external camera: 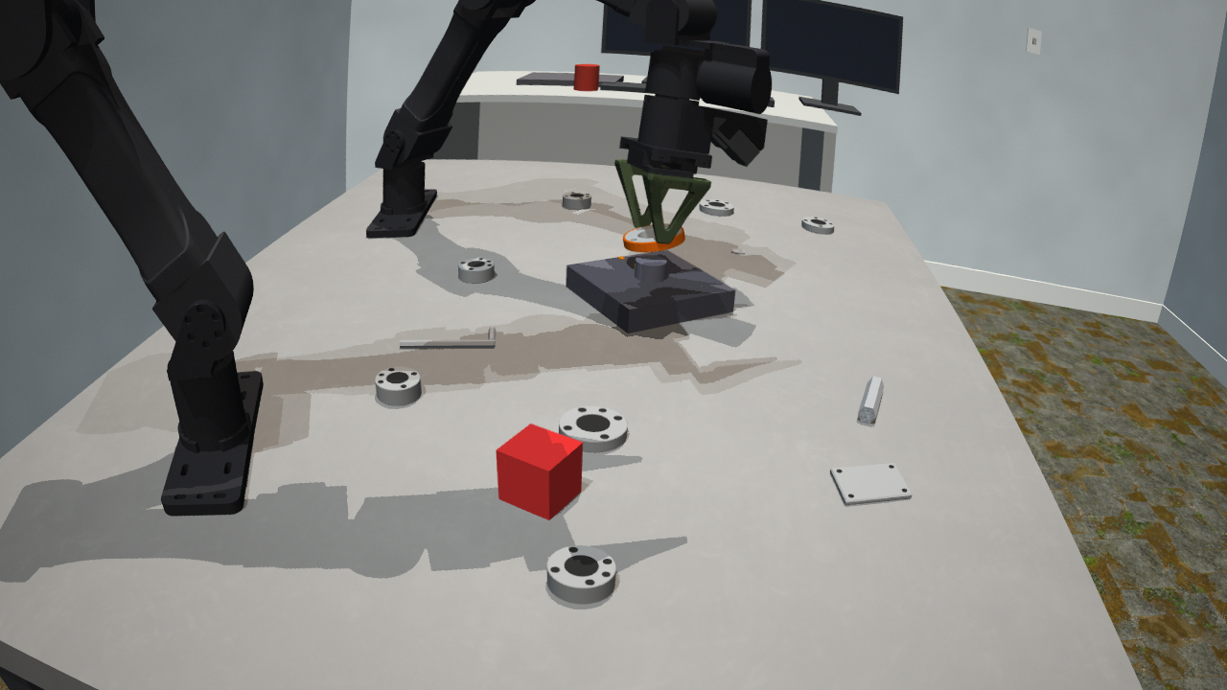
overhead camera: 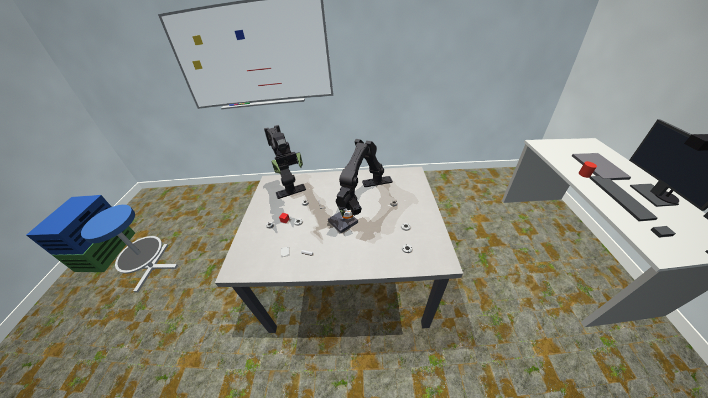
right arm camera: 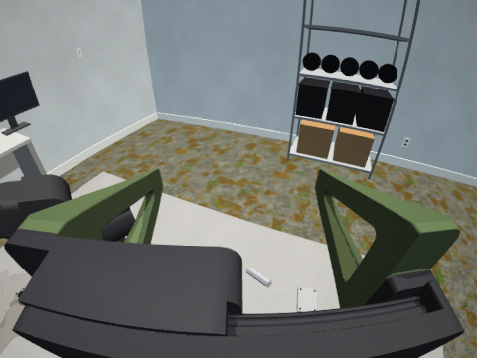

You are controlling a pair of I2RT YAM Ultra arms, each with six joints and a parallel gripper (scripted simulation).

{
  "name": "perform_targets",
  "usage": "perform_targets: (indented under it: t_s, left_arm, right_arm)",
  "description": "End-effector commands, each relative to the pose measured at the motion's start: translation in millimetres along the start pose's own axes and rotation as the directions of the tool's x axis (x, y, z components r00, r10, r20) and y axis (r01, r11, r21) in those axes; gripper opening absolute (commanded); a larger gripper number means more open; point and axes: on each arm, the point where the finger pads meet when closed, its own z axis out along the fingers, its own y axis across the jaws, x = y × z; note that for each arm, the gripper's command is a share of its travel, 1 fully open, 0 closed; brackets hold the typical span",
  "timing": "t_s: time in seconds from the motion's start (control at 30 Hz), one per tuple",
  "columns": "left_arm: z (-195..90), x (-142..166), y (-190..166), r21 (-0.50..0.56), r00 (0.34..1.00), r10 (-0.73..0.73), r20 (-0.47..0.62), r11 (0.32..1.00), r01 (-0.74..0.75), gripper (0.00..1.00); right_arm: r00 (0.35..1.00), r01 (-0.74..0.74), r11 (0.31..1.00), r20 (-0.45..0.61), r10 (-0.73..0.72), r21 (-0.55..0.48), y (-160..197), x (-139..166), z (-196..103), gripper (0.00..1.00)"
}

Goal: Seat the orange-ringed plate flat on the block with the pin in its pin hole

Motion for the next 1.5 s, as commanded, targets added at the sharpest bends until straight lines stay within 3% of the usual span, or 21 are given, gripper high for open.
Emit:
perform_targets:
  t_s: [0.0, 0.37, 0.43, 0.53, 0.7, 0.8, 1.07, 1.27, 1.37, 1.47]
  left_arm:
    - [-17, -6, -12, 0.061, 0.997, -0.074, 0.023, 0.996, 0.072, 0.00]
    - [-25, -3, -18, 0.090, 0.983, -0.186, 0.003, 0.979, 0.185, 0.00]
    - [-10, -6, -18, 0.069, 0.975, -0.221, -0.018, 0.973, 0.222, 0.00]
    - [-26, -4, -19, 0.097, 0.964, -0.264, -0.018, 0.959, 0.265, 0.00]
    - [-9, -6, -21, 0.079, 0.950, -0.310, -0.040, 0.947, 0.312, 0.00]
    - [-27, 3, -27, 0.107, 0.942, -0.332, -0.042, 0.936, 0.335, 0.00]
    - [-28, 2, -33, 0.120, 0.881, -0.466, -0.084, 0.873, 0.473, 0.00]
    - [-11, -1, -34, 0.088, 0.830, -0.546, -0.114, 0.827, 0.556, 0.00]
    - [-30, 2, -34, 0.103, 0.790, -0.599, -0.131, 0.785, 0.611, 0.00]
    - [-27, 7, -36, 0.082, 0.745, -0.650, -0.153, 0.743, 0.665, 0.00]
  right_arm:
    - [0.999, 0.007, 1.000, 0.032, -0.007, -0.002, 0, -15, -7, 1.00]
    - [0.999, 0.007, 1.000, 0.032, -0.007, -0.002, 0, -15, -7, 1.00]
    - [0.999, 0.007, 1.000, 0.032, -0.007, -0.002, 0, -15, -7, 1.00]
    - [0.999, 0.007, 1.000, 0.032, -0.007, -0.002, 0, -15, -7, 1.00]
    - [0.999, 0.007, 1.000, 0.032, -0.007, -0.002, 0, -15, -7, 1.00]
    - [0.999, 0.007, 1.000, 0.032, -0.007, -0.002, 0, -15, -7, 1.00]
    - [0.999, 0.007, 1.000, 0.032, -0.007, -0.002, 0, -15, -7, 1.00]
    - [0.999, 0.007, 1.000, 0.032, -0.007, -0.002, 0, -15, -7, 1.00]
    - [0.999, 0.007, 1.000, 0.032, -0.007, -0.002, 0, -15, -7, 1.00]
    - [0.999, 0.007, 1.000, 0.032, -0.007, -0.002, 0, -15, -7, 1.00]
